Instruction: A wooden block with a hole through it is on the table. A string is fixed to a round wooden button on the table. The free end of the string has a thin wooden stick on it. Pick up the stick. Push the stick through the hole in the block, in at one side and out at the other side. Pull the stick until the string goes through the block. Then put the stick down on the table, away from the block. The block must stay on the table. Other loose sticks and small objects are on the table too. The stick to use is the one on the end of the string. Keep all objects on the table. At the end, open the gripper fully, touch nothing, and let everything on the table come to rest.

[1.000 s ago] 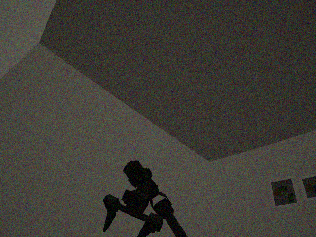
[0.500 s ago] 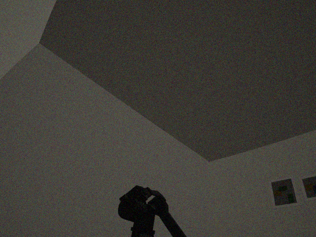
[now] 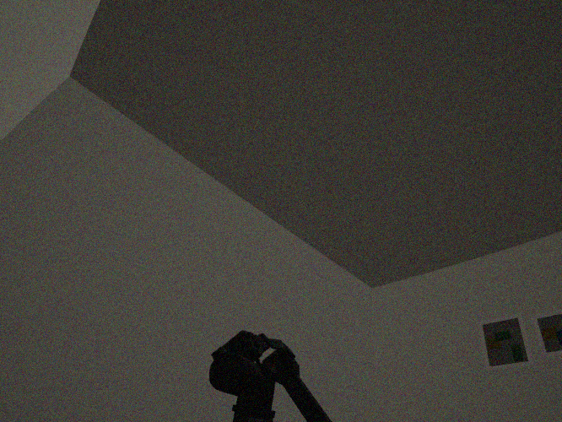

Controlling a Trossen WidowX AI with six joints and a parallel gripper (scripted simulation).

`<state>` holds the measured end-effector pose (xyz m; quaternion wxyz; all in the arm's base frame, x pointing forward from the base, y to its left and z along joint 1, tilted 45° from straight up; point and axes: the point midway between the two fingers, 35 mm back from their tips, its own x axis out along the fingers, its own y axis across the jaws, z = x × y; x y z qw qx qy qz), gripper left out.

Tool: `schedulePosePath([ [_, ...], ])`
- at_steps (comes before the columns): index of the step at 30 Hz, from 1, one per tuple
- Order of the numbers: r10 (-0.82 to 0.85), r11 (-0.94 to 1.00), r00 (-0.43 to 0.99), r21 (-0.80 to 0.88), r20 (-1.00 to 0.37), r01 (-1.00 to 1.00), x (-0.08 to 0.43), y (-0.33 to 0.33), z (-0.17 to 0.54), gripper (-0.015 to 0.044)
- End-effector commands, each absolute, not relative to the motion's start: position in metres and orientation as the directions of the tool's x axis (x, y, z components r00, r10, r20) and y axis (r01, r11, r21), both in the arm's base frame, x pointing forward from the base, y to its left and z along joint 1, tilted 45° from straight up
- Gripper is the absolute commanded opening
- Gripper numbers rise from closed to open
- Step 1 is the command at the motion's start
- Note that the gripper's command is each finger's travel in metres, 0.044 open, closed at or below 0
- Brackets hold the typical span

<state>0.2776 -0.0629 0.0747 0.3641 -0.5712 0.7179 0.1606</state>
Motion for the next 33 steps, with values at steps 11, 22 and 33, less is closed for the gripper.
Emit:
schedulePosePath([
  [11,-0.703,0.296,-0.082,-0.185,-0.706,-0.937,0.2776,-0.0629,0.0747,0.0083],
  [22,-0.703,0.296,-0.082,-0.185,-0.706,-0.937,0.2776,-0.0629,0.0747,0.0],
  [33,-0.703,0.296,-0.082,-0.185,-0.706,-0.937,0.2776,-0.0629,0.0747,0.0053],
])
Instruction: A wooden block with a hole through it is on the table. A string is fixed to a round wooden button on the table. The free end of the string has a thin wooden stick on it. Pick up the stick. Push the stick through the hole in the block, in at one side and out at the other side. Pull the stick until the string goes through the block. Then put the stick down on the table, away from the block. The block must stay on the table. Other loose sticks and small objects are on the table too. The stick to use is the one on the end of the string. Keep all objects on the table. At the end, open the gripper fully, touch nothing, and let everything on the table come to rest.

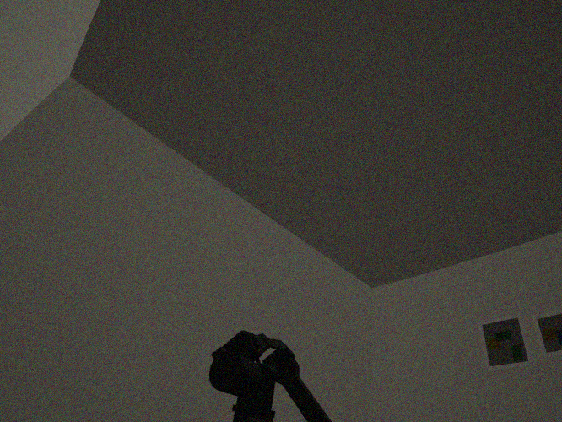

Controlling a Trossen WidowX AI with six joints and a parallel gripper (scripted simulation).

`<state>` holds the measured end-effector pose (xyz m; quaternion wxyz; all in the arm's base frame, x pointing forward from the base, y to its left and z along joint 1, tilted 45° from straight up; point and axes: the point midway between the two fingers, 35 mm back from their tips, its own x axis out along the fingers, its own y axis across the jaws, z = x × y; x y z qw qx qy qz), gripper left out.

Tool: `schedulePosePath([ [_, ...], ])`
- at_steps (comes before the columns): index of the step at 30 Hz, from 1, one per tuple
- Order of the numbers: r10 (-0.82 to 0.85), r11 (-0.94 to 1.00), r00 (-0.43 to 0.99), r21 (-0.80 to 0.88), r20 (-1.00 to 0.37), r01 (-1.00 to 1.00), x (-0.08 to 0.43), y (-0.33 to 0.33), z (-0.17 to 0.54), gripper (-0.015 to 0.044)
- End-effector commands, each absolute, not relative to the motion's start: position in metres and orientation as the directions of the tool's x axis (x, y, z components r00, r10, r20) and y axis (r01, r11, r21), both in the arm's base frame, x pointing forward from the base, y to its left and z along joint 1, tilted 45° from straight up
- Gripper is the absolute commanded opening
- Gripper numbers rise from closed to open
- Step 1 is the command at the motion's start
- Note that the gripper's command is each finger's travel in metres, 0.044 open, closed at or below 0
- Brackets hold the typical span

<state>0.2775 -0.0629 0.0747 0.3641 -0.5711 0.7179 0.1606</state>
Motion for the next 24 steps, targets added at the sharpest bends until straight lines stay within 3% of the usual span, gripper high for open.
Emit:
schedulePosePath([
  [1,-0.703,0.296,-0.082,-0.185,-0.706,-0.937,0.2776,-0.0629,0.0747,0.0079],
  [7,-0.703,0.296,-0.082,-0.185,-0.706,-0.937,0.2776,-0.0629,0.0747,0.0236],
  [9,-0.703,0.296,-0.082,-0.185,-0.706,-0.937,0.2776,-0.0629,0.0747,0.024],
  [18,-0.703,0.296,-0.082,-0.185,-0.706,-0.937,0.2776,-0.0629,0.0747,0.0004],
  [24,-0.703,0.296,-0.082,-0.185,-0.706,-0.937,0.2776,-0.0629,0.0747,0.0],
])
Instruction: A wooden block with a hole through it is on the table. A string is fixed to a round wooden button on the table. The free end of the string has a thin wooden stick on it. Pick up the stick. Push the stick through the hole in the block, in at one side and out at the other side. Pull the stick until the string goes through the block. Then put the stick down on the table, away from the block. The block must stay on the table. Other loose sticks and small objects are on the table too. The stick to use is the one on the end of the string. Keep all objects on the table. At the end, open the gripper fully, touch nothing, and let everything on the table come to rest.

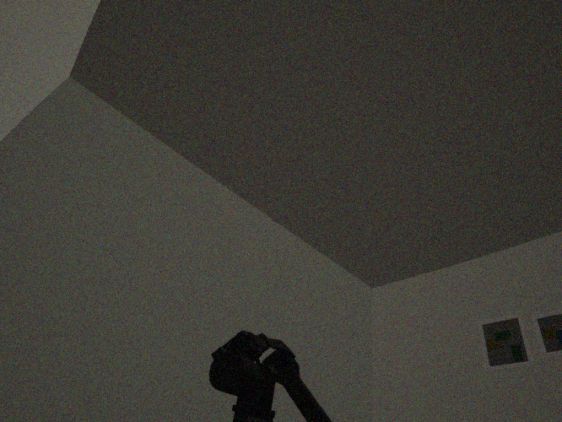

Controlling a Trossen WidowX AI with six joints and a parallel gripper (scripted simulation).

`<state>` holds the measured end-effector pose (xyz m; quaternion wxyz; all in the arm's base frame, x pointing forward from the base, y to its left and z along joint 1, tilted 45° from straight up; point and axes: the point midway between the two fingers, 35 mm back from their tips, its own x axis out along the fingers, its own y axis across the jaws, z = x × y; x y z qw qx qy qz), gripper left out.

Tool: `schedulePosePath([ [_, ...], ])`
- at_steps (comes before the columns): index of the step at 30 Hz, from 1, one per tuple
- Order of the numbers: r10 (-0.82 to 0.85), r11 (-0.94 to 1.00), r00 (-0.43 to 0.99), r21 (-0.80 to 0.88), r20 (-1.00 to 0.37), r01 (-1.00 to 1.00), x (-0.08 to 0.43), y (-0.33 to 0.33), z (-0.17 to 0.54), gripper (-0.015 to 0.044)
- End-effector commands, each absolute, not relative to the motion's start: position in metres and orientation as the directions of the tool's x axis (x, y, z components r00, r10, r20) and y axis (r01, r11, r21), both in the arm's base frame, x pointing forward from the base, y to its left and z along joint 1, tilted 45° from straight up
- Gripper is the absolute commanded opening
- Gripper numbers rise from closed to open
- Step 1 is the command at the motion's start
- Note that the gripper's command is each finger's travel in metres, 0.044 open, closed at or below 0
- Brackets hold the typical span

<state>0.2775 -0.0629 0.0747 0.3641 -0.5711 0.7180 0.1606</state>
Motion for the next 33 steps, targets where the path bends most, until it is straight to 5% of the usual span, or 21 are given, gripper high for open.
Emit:
schedulePosePath([
  [1,-0.703,0.296,-0.082,-0.185,-0.706,-0.937,0.278,-0.063,0.075,0.0],
  [7,-0.703,0.296,-0.083,-0.185,-0.706,-0.937,0.278,-0.063,0.075,0.0],
  [18,-0.694,0.596,-0.082,-0.507,-0.715,-0.623,0.284,0.025,-0.01,0.0289],
  [24,-0.695,0.61,-0.083,-0.526,-0.714,-0.593,0.283,0.03,-0.016,0.044],
  [29,-0.695,0.61,-0.083,-0.526,-0.714,-0.593,0.283,0.03,-0.016,0.044],
  [33,-0.695,0.61,-0.083,-0.526,-0.714,-0.593,0.283,0.03,-0.016,0.0335],
])
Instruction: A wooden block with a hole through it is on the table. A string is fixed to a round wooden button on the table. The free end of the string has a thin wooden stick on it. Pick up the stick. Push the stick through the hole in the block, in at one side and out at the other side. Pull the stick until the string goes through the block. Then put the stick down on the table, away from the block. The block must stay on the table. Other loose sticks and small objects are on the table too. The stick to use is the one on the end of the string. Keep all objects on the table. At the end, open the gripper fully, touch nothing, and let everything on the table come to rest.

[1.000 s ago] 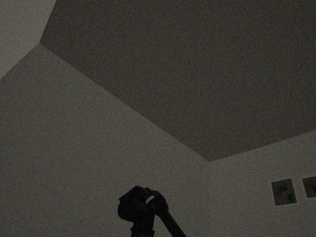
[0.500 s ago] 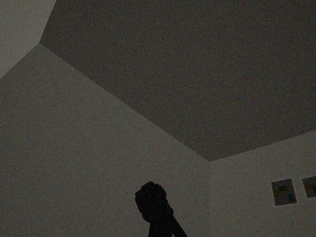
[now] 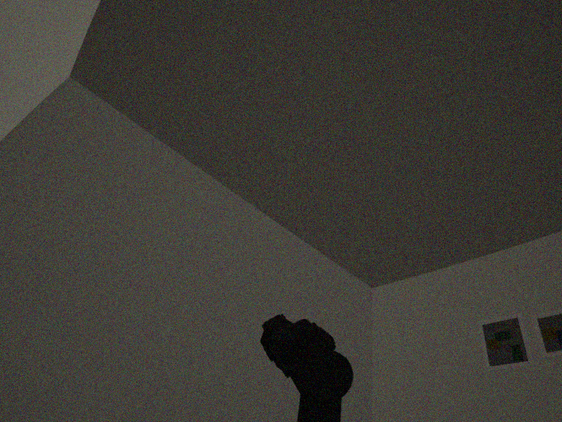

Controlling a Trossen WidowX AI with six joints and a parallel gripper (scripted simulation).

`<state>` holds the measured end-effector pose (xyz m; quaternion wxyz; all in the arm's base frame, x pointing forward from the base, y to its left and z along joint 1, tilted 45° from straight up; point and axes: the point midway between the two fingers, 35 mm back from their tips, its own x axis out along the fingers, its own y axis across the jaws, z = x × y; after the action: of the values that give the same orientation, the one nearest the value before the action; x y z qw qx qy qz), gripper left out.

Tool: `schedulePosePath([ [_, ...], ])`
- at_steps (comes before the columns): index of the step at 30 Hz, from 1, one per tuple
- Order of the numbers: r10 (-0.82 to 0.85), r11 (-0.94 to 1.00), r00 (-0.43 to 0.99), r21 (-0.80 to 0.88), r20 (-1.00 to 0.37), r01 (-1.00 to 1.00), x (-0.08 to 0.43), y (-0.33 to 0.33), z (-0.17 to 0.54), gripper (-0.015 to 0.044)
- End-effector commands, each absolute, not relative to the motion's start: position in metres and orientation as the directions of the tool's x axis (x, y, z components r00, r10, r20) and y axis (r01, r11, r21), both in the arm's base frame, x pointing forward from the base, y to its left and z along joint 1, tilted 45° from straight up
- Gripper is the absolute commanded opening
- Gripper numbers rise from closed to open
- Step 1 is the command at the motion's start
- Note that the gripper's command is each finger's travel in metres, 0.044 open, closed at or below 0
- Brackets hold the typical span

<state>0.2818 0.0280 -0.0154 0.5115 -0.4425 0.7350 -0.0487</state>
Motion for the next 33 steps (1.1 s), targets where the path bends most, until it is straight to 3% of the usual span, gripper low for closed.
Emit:
schedulePosePath([
  [1,-0.695,0.61,-0.083,-0.526,-0.714,-0.593,0.283,0.03,-0.016,0.0309],
  [8,-0.695,0.61,-0.083,-0.526,-0.714,-0.593,0.283,0.03,-0.016,0.0125],
  [33,-0.695,0.61,-0.082,-0.525,-0.714,-0.593,0.282,0.014,-0.034,0.0125],
])
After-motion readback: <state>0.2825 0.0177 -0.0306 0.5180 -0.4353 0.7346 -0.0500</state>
